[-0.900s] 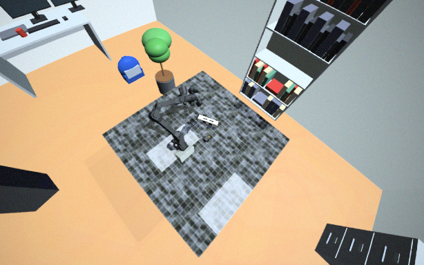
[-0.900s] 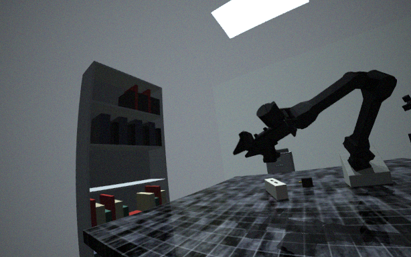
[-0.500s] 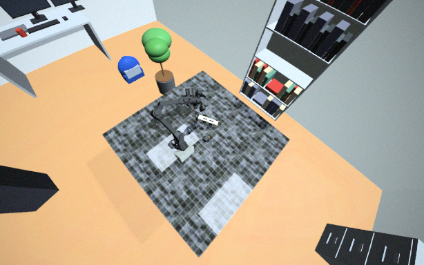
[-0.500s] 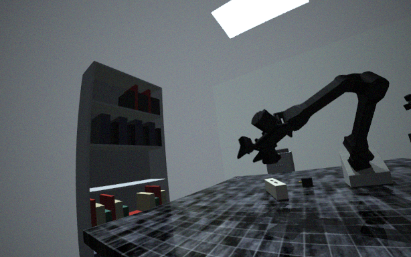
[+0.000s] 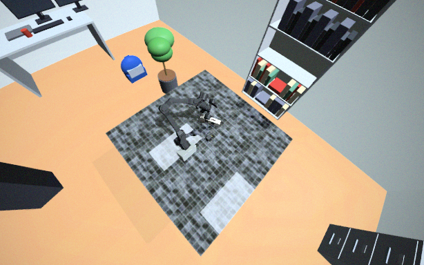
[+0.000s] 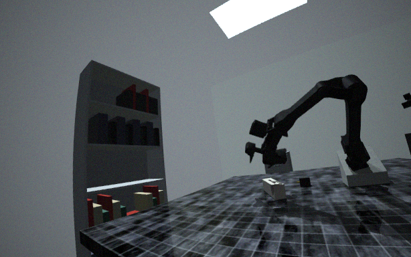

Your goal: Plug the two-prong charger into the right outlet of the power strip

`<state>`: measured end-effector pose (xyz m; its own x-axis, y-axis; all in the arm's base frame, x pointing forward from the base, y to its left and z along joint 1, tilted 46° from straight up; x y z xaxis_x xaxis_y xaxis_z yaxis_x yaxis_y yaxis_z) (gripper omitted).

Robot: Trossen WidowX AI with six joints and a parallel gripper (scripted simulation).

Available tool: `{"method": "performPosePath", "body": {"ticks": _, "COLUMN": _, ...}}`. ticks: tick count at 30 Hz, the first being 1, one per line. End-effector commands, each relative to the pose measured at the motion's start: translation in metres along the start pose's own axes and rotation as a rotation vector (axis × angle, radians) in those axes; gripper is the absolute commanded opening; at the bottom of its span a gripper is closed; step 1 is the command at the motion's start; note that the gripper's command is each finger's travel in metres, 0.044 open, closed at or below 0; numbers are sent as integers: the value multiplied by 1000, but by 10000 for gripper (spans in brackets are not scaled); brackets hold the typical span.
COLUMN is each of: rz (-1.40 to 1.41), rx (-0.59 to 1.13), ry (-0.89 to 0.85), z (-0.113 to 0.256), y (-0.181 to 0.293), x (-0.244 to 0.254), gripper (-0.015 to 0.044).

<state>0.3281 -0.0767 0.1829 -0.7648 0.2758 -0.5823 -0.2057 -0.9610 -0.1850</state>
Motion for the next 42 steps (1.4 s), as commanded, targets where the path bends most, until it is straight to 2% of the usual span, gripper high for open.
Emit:
{"method": "performPosePath", "body": {"ticks": 1, "rz": -124, "rx": -2, "ry": -97, "z": -12, "y": 16, "x": 13, "gripper": 440}}
{"method": "performPosePath", "body": {"ticks": 19, "rz": -811, "rx": 39, "ry": -525, "z": -38, "y": 83, "x": 79, "gripper": 440}}
{"method": "performPosePath", "body": {"ticks": 42, "rz": -1752, "rx": 147, "ry": -1045, "z": -32, "y": 130, "x": 157, "gripper": 440}}
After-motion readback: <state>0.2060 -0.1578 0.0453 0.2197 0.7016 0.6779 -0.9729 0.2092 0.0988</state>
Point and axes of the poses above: the point midway between the two fingers, 35 mm back from their tips, its own z axis back along the fingers, its own x axis across the jaws, y = z × x, the point moved 9 cm from there along z, back along the fingers, and after that the axes turned 8 degrees about -z, right-handed, at the moved point
